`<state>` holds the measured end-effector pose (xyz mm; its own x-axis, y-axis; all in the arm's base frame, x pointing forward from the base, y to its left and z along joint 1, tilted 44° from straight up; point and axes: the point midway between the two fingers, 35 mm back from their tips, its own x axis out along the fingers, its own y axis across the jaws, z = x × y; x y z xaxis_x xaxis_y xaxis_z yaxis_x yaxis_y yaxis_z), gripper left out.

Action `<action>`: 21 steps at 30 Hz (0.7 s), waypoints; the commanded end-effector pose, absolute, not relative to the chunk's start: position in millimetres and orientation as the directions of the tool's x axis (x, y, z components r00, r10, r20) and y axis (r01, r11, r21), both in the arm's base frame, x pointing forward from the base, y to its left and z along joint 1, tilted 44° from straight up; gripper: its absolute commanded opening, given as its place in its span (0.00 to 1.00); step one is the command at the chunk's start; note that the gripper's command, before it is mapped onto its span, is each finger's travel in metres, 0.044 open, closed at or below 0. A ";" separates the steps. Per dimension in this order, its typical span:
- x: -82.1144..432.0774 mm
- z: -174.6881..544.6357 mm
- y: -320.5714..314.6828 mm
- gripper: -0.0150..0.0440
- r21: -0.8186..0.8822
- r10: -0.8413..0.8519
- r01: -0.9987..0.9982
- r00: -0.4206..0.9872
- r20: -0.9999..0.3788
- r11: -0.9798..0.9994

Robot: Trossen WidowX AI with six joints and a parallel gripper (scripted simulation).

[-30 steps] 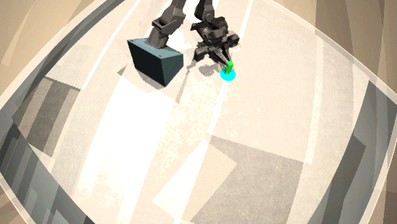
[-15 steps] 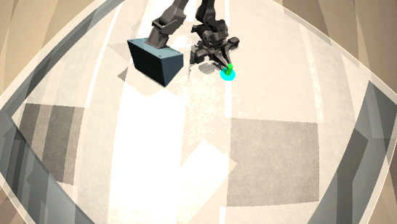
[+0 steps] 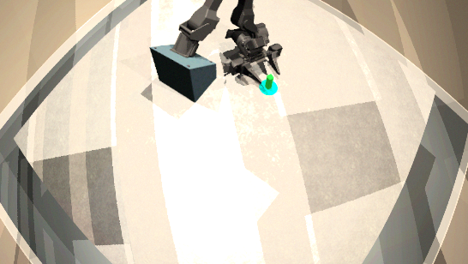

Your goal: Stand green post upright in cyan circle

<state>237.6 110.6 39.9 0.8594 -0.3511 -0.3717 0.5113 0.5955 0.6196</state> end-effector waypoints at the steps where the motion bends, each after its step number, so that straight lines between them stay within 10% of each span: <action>1: 237.9 41.1 110.3 0.93 0.625 -0.353 0.510 0.860 -0.368 0.591; 21: 234.6 89.6 68.0 0.93 0.623 -0.351 0.512 0.859 -0.373 0.591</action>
